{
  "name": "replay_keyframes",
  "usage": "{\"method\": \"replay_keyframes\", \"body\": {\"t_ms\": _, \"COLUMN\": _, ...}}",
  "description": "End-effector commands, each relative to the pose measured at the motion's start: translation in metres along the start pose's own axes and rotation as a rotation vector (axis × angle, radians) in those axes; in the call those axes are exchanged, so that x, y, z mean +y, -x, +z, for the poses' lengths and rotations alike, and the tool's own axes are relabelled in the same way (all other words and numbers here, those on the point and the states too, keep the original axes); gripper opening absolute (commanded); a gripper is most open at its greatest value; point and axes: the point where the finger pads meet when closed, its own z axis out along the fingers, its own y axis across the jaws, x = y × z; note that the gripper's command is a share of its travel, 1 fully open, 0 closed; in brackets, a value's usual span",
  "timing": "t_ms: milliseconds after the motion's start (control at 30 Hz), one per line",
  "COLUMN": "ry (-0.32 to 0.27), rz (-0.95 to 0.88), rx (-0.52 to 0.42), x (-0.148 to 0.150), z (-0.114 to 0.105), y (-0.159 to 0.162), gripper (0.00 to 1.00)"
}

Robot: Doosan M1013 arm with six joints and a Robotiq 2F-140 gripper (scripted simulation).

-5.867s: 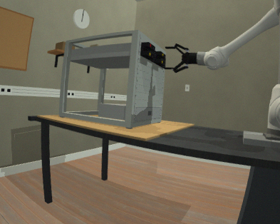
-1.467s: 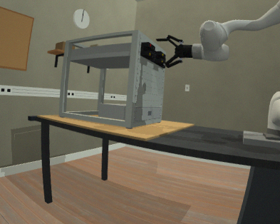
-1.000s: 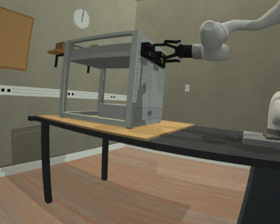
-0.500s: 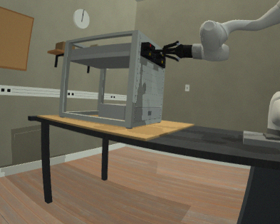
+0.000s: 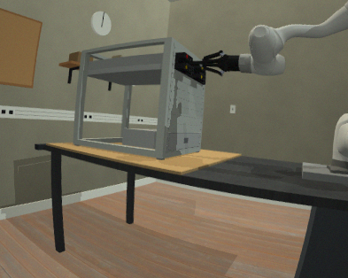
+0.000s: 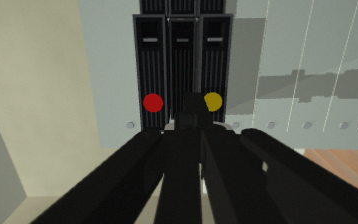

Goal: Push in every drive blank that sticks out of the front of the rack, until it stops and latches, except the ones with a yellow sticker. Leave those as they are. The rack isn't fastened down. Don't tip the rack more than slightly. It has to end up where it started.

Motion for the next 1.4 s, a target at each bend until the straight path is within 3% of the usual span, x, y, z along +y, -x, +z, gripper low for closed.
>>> {"method": "replay_keyframes", "body": {"t_ms": 0, "ry": -0.001, "rz": 0.0, "rx": 0.0, "x": -0.007, "z": -0.006, "y": -0.004, "gripper": 0.1}}
{"method": "replay_keyframes", "body": {"t_ms": 167, "ry": -0.001, "rz": 0.0, "rx": 0.0, "x": -0.028, "z": -0.022, "y": -0.016, "gripper": 0.1}}
{"method": "replay_keyframes", "body": {"t_ms": 467, "ry": -0.001, "rz": 0.0, "rx": 0.0, "x": -0.038, "z": -0.029, "y": -0.022, "gripper": 0.1}}
{"method": "replay_keyframes", "body": {"t_ms": 733, "ry": -0.001, "rz": 0.0, "rx": 0.0, "x": -0.038, "z": 0.006, "y": -0.022, "gripper": 0.1}}
{"method": "replay_keyframes", "body": {"t_ms": 1367, "ry": -0.001, "rz": 0.0, "rx": 0.0, "x": -0.038, "z": 0.01, "y": -0.022, "gripper": 0.1}}
